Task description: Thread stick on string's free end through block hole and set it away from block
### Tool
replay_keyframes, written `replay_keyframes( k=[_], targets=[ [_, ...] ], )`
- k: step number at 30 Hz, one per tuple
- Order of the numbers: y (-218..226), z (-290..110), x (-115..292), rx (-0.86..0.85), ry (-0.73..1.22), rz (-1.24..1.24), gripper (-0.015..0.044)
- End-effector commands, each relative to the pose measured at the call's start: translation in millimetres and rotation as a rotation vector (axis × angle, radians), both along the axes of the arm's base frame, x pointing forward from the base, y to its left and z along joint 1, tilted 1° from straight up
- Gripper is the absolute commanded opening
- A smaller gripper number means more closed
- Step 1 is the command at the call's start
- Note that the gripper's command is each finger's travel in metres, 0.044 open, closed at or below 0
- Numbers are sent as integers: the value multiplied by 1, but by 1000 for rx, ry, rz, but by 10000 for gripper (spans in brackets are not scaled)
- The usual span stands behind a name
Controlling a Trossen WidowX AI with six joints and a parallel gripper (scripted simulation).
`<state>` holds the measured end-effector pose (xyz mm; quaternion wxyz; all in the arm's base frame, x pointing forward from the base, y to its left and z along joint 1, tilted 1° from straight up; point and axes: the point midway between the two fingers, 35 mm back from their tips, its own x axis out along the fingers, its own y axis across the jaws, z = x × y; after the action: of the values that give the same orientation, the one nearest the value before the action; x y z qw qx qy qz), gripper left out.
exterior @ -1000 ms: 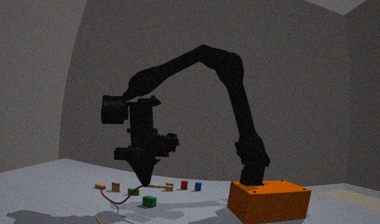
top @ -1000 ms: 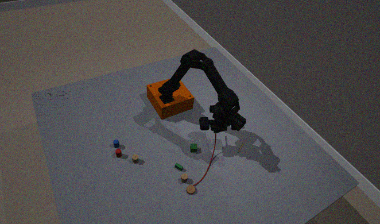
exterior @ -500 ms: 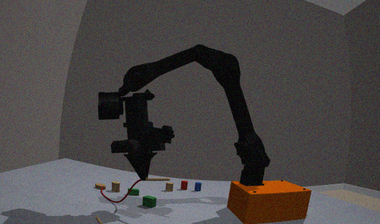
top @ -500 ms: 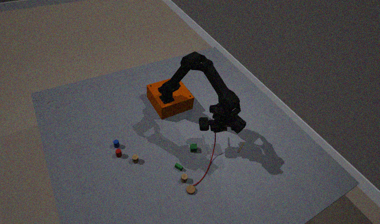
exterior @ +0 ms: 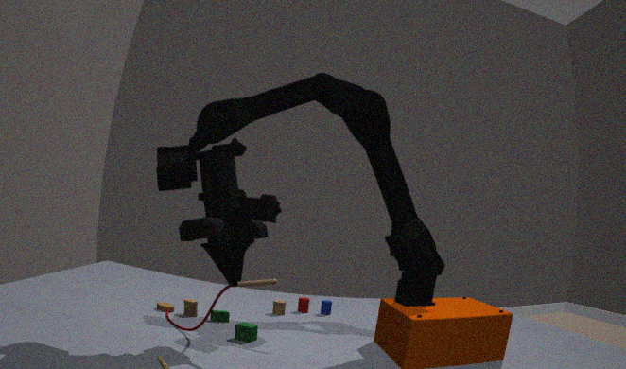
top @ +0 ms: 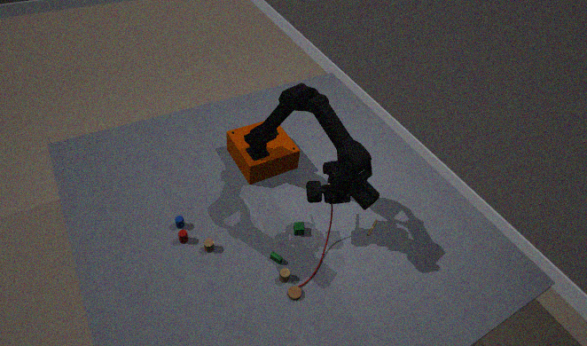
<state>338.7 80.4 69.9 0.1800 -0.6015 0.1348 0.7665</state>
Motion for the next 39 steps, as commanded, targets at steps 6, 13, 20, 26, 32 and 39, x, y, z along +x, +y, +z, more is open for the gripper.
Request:
replay_keyframes(
  k=[6, 13, 20, 26, 32, 39],
  targets=[
    [-7, 12, 6, 28, 17, 0, 0],
    [-12, 19, 7, 43, 35, -1, 0],
    [-7, 20, 14, 33, 31, 172, 0],
    [-1, 21, 22, 25, 33, 379, 0],
    [-1, 21, 22, 25, 34, 385, 0],
    [0, 21, 22, -26, 49, 202, 0]
  ],
)
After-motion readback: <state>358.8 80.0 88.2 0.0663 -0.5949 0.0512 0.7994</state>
